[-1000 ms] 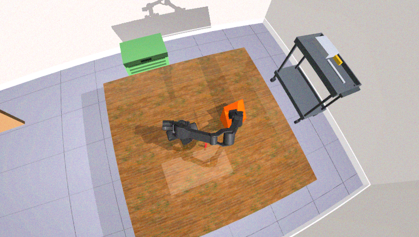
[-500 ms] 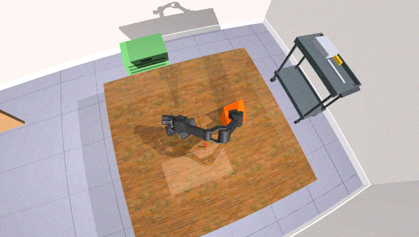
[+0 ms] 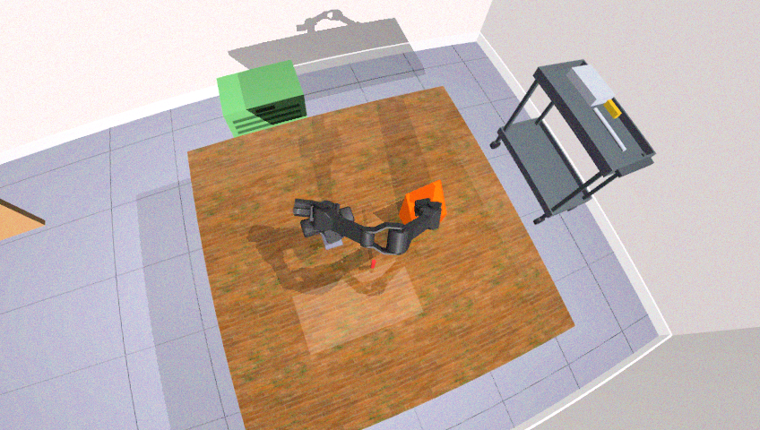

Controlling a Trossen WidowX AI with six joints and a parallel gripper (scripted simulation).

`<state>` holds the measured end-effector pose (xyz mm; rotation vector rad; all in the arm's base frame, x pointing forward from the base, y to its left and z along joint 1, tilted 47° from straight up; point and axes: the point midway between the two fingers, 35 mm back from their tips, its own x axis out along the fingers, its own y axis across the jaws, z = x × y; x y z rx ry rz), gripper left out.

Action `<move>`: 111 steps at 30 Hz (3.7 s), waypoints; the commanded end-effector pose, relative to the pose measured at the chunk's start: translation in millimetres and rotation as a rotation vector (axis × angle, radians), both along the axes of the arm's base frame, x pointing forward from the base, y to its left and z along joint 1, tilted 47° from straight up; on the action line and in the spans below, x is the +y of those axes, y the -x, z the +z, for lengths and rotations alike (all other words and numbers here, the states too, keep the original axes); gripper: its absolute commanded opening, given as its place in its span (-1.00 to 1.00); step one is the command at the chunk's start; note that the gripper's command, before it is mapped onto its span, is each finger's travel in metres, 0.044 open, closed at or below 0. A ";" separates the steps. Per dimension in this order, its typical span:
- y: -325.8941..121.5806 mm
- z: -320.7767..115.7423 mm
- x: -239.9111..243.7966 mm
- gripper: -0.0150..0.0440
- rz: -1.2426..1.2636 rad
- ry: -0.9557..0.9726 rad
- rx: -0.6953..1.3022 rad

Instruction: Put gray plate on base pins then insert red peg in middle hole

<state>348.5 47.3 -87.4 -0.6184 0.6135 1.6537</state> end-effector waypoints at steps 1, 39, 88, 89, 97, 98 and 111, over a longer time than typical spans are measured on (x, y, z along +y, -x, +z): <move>3.4 -4.5 -1.9 -0.49 0.000 0.000 0.004; 7.3 -17.3 9.3 -0.49 0.000 0.000 0.004; -10.8 32.0 -43.2 1.00 0.000 0.007 0.001; -11.2 42.1 -52.8 1.00 0.000 0.005 0.002; -11.8 48.7 -61.9 1.00 0.000 0.004 0.004; -11.5 49.8 -61.3 1.00 -0.010 0.006 0.014; 25.7 121.0 -14.2 1.00 -0.775 0.178 0.789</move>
